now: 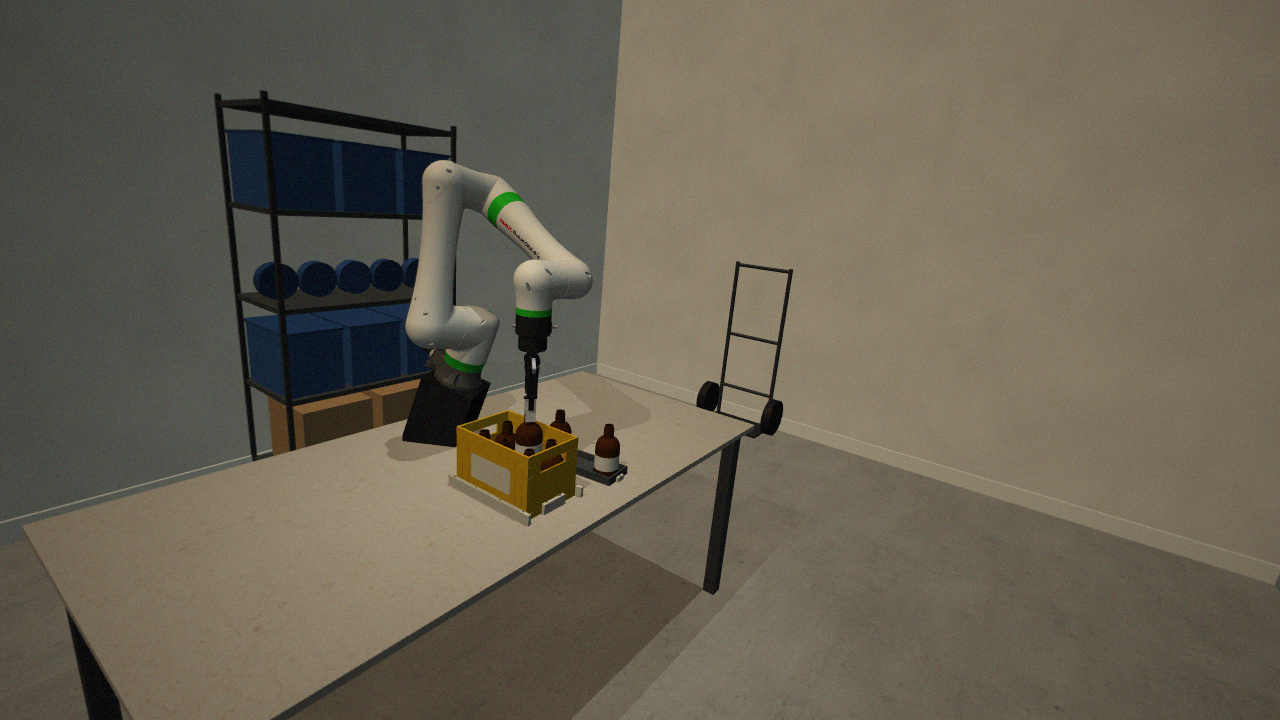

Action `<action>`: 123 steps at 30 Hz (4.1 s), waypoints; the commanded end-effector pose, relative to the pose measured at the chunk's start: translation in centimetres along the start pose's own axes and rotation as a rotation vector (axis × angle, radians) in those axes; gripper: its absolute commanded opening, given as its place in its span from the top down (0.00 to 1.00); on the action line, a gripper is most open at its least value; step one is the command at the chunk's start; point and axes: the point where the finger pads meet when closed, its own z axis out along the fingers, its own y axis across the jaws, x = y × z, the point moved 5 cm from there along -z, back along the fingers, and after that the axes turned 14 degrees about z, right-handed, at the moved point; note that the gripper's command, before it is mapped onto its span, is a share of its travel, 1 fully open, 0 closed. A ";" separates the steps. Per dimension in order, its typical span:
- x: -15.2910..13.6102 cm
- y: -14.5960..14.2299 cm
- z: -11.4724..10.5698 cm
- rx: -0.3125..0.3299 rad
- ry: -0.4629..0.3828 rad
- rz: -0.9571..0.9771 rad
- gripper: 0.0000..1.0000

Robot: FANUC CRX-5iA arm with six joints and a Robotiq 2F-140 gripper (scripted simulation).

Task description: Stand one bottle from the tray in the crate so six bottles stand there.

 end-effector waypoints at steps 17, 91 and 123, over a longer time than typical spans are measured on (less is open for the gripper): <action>0.0 0.0 0.0 0.000 0.000 0.000 1.00; 0.0 0.0 3.9 0.000 0.000 0.000 1.00; 0.0 0.0 4.0 0.000 0.000 0.000 1.00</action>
